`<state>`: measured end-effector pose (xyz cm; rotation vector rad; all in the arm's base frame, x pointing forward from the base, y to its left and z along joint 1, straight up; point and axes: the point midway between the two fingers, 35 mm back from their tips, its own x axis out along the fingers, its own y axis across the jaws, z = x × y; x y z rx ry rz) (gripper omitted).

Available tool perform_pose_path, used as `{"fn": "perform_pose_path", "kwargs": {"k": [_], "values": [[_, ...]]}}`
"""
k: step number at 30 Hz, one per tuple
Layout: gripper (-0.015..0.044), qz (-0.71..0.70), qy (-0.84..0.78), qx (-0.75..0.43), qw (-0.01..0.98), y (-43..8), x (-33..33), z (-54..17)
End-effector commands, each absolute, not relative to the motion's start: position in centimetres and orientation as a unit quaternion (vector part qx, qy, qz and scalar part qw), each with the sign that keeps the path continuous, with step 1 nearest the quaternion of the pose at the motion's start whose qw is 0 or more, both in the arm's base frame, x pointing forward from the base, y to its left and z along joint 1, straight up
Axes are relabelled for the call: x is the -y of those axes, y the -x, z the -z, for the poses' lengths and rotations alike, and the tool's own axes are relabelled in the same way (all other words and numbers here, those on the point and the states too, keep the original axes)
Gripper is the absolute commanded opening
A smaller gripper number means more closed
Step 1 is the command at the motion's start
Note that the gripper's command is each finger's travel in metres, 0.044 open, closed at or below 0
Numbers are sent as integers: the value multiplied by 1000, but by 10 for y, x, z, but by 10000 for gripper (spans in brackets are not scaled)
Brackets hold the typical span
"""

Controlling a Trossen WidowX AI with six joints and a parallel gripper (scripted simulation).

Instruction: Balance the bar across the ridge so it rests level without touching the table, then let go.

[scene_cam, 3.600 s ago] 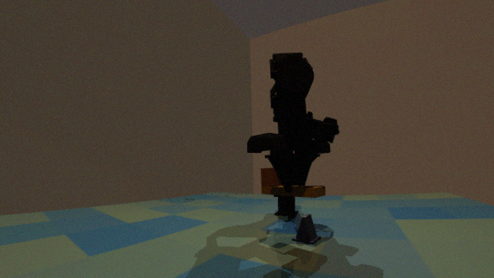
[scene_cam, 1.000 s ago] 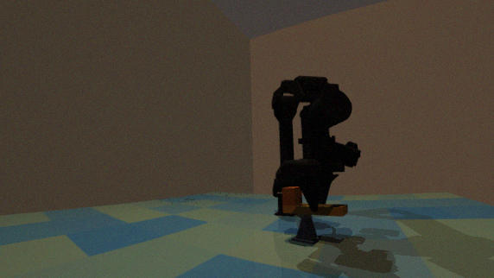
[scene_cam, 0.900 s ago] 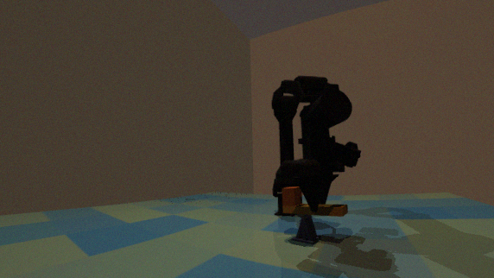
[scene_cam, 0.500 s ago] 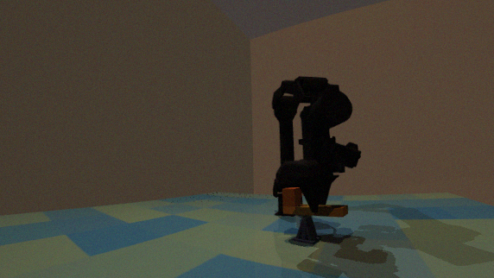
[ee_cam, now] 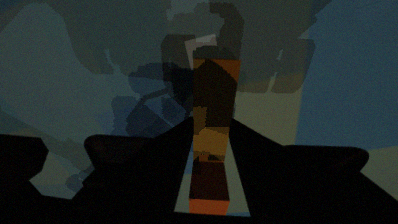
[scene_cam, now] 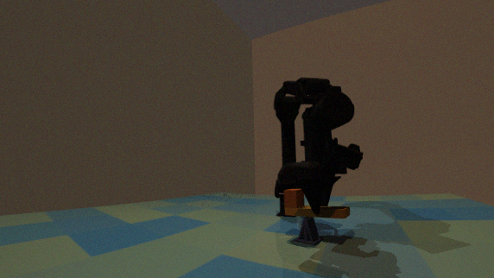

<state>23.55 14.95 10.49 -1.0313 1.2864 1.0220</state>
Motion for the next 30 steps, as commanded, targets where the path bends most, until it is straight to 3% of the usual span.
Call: {"fn": "perform_pose_path", "kwargs": {"k": [1, 30], "values": [[0, -435, 437, -547, 566, -235, -150, -104], [0, -435, 437, -547, 566, -235, -150, -102]]}}
